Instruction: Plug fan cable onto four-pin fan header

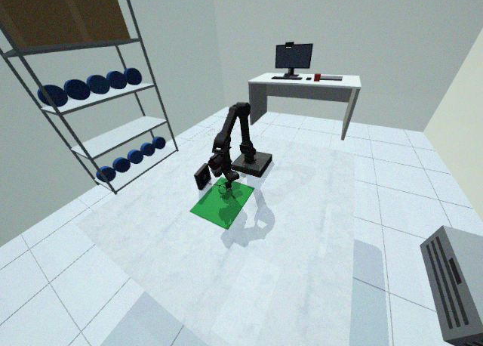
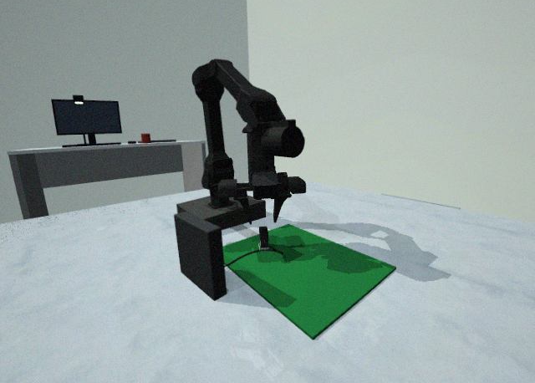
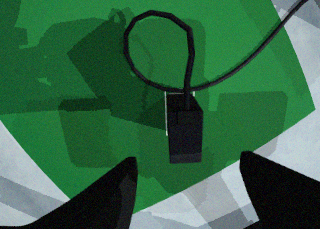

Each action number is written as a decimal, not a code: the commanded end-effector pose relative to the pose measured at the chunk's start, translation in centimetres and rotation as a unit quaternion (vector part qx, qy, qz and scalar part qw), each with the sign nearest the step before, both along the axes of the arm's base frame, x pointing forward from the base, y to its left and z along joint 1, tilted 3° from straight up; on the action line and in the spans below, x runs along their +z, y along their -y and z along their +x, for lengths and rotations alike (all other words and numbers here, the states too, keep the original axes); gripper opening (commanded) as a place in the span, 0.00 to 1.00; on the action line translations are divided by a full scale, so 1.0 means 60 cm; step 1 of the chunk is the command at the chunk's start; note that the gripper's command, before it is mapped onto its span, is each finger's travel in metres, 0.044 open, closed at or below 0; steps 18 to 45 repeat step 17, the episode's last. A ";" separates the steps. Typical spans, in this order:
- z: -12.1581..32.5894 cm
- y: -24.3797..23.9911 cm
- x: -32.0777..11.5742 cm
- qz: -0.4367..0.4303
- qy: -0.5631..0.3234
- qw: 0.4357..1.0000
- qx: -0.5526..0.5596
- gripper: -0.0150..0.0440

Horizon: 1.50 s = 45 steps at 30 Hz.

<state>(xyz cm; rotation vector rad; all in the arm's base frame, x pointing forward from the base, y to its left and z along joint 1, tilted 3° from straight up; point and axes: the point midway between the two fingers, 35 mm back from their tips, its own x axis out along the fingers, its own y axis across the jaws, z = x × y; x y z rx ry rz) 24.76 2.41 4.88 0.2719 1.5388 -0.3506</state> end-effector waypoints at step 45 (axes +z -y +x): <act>-0.193 -0.050 0.024 0.001 0.000 1.000 -0.001 0.69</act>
